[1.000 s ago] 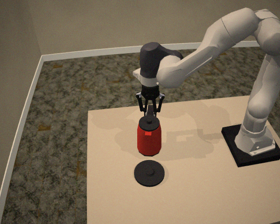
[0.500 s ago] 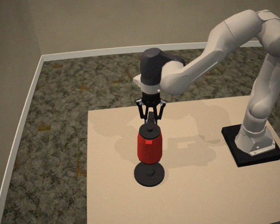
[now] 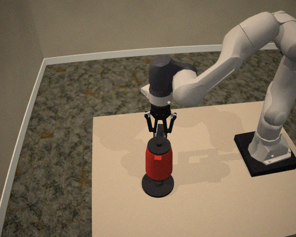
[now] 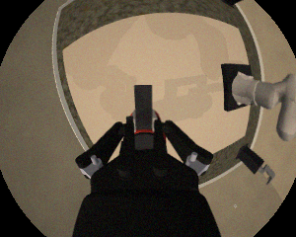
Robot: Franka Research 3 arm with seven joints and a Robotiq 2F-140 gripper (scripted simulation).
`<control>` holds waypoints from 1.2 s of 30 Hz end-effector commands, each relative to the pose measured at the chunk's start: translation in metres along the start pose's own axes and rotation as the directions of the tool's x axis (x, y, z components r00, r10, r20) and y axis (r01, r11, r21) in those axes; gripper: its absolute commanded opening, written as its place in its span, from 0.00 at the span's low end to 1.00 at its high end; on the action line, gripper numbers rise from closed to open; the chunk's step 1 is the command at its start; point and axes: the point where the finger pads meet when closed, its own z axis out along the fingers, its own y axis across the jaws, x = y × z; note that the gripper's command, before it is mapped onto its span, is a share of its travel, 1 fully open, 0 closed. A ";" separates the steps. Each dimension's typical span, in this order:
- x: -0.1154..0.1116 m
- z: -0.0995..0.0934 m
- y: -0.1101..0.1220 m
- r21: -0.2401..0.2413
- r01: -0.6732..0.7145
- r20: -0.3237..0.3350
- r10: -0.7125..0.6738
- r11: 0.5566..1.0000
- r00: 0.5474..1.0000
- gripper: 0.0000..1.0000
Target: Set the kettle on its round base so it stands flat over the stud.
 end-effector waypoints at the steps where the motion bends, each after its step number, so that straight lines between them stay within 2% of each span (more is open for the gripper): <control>1: -0.008 -0.005 -0.004 0.015 -0.040 0.002 0.040 0.999 0.999 0.00; 14: -0.029 -0.005 0.000 0.015 -0.040 0.002 0.040 0.999 0.999 0.00; 36: -0.039 -0.005 0.001 0.015 -0.040 0.002 0.040 0.999 0.999 0.00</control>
